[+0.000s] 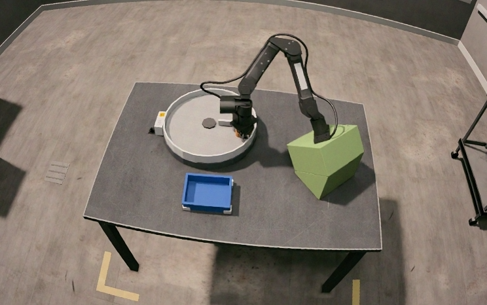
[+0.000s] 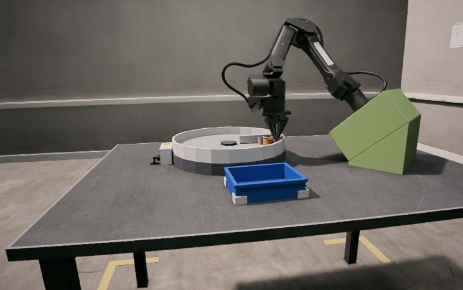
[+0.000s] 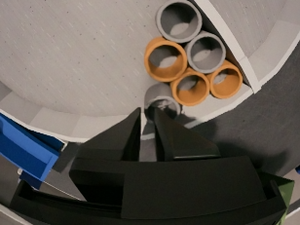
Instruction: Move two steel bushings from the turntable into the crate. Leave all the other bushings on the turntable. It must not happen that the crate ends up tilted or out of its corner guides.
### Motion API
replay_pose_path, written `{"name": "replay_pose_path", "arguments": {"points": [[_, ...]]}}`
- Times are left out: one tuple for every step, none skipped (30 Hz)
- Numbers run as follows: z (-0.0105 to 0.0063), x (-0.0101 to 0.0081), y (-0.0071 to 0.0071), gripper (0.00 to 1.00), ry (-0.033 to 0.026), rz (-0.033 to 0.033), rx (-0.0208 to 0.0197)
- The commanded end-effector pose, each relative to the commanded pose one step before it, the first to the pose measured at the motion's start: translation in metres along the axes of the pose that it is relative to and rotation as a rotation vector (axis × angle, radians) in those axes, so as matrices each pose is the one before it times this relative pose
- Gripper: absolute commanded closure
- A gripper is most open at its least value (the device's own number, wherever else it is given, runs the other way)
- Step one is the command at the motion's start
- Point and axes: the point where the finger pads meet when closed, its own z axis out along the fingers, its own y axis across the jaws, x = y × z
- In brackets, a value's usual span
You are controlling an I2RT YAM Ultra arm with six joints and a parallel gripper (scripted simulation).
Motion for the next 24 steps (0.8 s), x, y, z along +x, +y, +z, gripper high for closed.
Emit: {"name": "replay_pose_path", "arguments": {"points": [[-0.00671, -0.00294, 0.00640, 0.87, -0.00904, 0.00319, -0.02269], [0.00000, 0.00000, 0.00000, 0.87, 0.00000, 0.00000, 0.00000], [0.00000, 0.00000, 0.00000, 0.87, 0.00000, 0.00000, 0.00000], [0.00000, 0.00000, 0.00000, 0.87, 0.00000, 0.00000, 0.00000], [0.00000, 0.00000, 0.00000, 0.87, 0.00000, 0.00000, 0.00000], [0.00000, 0.00000, 0.00000, 0.87, 0.00000, 0.00000, 0.00000], [0.00000, 0.00000, 0.00000, 0.87, 0.00000, 0.00000, 0.00000], [0.00000, 0.00000, 0.00000, 0.87, 0.00000, 0.00000, 0.00000], [0.00000, 0.00000, 0.00000, 0.87, 0.00000, 0.00000, 0.00000], [0.00000, 0.00000, 0.00000, 0.87, 0.00000, 0.00000, 0.00000], [0.00000, 0.00000, 0.00000, 0.87, 0.00000, 0.00000, 0.00000], [0.00000, 0.00000, 0.00000, 0.87, 0.00000, 0.00000, 0.00000], [0.00000, 0.00000, 0.00000, 0.87, 0.00000, 0.00000, 0.00000], [0.00000, 0.00000, 0.00000, 0.87, 0.00000, 0.00000, 0.00000], [0.00000, 0.00000, 0.00000, 0.87, 0.00000, 0.00000, 0.00000], [0.00000, 0.00000, 0.00000, 0.87, 0.00000, 0.00000, 0.00000], [0.00000, 0.00000, 0.00000, 0.87, 0.00000, 0.00000, 0.00000], [0.00000, 0.00000, 0.00000, 0.87, 0.00000, 0.00000, 0.00000], [0.00000, 0.00000, 0.00000, 0.87, 0.00000, 0.00000, 0.00000], [0.00000, 0.00000, 0.00000, 0.87, 0.00000, 0.00000, 0.00000], [0.00000, 0.00000, 0.00000, 0.87, 0.00000, 0.00000, 0.00000], [0.00001, 0.00010, -0.00010, 0.87, 0.00007, -0.00002, 0.00015], [0.00008, 0.00056, -0.00059, 0.87, 0.00041, -0.00015, 0.00087], [0.00017, 0.00114, -0.00121, 0.87, 0.00084, -0.00030, 0.00179]]}}
